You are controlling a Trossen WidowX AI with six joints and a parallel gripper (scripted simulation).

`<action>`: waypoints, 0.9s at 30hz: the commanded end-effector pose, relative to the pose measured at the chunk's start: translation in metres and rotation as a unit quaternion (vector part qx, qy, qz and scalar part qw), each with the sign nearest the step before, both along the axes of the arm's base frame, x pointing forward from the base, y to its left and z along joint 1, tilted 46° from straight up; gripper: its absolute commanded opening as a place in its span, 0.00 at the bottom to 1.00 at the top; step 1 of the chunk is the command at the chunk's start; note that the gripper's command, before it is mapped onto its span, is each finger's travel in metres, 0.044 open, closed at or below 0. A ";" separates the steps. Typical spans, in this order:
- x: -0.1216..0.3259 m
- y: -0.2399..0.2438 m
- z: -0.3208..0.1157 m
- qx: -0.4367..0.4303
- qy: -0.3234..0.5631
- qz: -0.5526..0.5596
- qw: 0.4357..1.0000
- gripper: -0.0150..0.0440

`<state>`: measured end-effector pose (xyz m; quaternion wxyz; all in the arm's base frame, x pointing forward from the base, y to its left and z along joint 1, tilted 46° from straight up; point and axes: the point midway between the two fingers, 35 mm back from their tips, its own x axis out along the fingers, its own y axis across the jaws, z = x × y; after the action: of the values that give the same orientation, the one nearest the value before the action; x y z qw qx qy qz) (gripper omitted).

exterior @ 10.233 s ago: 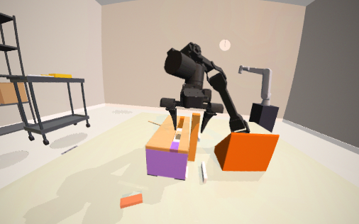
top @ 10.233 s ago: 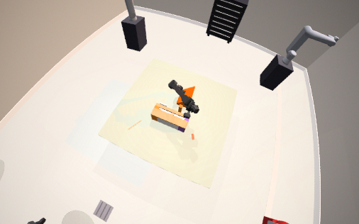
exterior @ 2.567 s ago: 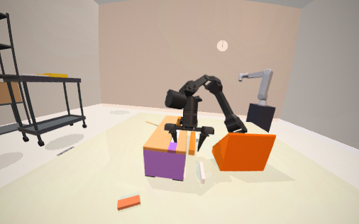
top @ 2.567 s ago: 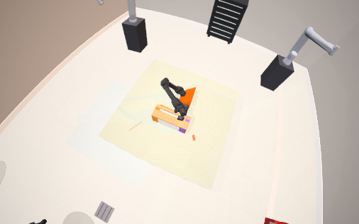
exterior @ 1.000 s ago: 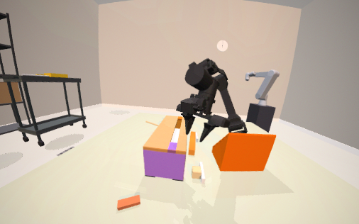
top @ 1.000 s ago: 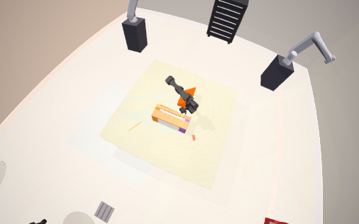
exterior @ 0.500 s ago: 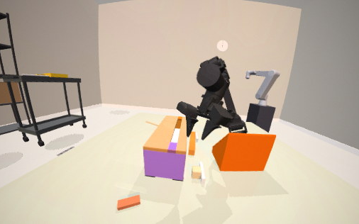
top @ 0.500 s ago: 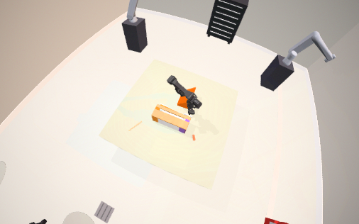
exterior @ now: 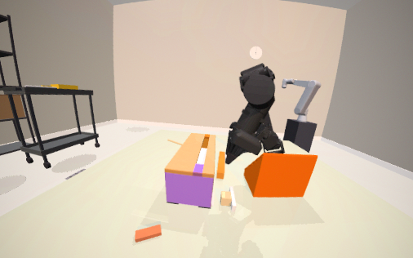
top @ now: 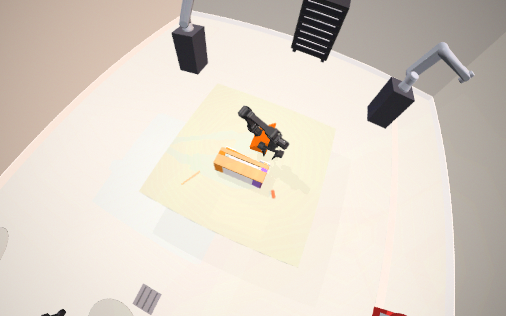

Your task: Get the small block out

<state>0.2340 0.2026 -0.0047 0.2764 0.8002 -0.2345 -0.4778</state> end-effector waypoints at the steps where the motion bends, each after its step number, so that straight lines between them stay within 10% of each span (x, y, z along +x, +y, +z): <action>1: -0.002 -0.001 -0.001 -0.027 0.024 0.031 0.999 0.74; 11: -0.002 0.011 0.011 -0.018 0.019 0.023 0.999 0.44; 21: -0.002 0.011 0.011 -0.021 0.019 0.025 0.999 0.44; 27: -0.002 -0.003 0.001 -0.027 0.024 0.031 0.999 0.71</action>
<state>0.2319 0.2058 -0.0004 0.3121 0.7904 -0.2142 -0.4816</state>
